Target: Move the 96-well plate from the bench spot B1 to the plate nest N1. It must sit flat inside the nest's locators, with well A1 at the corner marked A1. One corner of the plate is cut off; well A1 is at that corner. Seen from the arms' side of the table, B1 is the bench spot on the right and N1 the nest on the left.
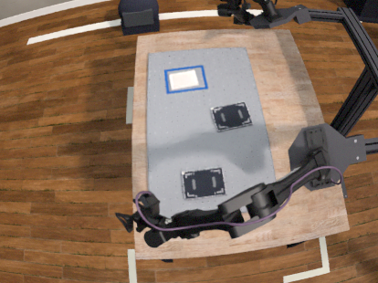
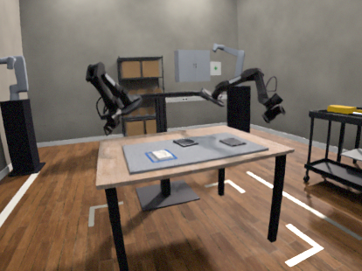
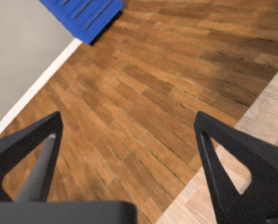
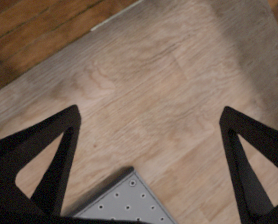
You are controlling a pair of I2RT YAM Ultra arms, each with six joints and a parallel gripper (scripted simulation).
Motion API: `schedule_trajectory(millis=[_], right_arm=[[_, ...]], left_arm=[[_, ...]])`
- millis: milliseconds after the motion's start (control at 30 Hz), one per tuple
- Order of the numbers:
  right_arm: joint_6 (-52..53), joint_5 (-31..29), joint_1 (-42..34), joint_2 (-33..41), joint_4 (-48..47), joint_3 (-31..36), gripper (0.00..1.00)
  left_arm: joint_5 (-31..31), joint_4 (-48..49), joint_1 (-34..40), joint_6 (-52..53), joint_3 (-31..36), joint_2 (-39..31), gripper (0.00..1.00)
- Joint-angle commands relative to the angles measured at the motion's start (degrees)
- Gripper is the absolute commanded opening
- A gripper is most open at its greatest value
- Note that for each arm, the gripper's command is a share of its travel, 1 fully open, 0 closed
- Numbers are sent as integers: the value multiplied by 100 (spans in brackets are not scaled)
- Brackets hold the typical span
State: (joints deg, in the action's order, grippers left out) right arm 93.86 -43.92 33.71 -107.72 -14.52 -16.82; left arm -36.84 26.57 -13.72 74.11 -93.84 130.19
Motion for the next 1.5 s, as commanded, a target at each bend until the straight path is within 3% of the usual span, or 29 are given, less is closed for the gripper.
schedule_trajectory(millis=[0, 533, 700, 1033, 1100, 1133, 1467], right_arm=[[7, -64, -2, 5, 12, 21, 100], [7, -64, -2, 5, 12, 21, 100], [141, -259, -175, -60, -95, 33, 100], [149, -1231, -2315, -711, 58, -200, 100], [149, -1231, -2315, -711, 58, -200, 100], [143, -1373, -2571, -814, 98, -303, 100], [-1152, -2012, -4376, -1563, -245, -1011, 100]], left_arm=[[-57, -44, 65, -14, -33, -67, 100], [-57, -44, 65, -14, -33, -67, 100], [367, 488, 187, -314, 145, 34, 100], [1589, 2001, 1611, -1317, 1249, 428, 100], [1589, 2001, 1611, -1317, 1249, 428, 100], [1834, 2310, 1949, -1537, 1408, 599, 100], [2987, 3744, 3882, -2557, 2686, 1307, 100]])
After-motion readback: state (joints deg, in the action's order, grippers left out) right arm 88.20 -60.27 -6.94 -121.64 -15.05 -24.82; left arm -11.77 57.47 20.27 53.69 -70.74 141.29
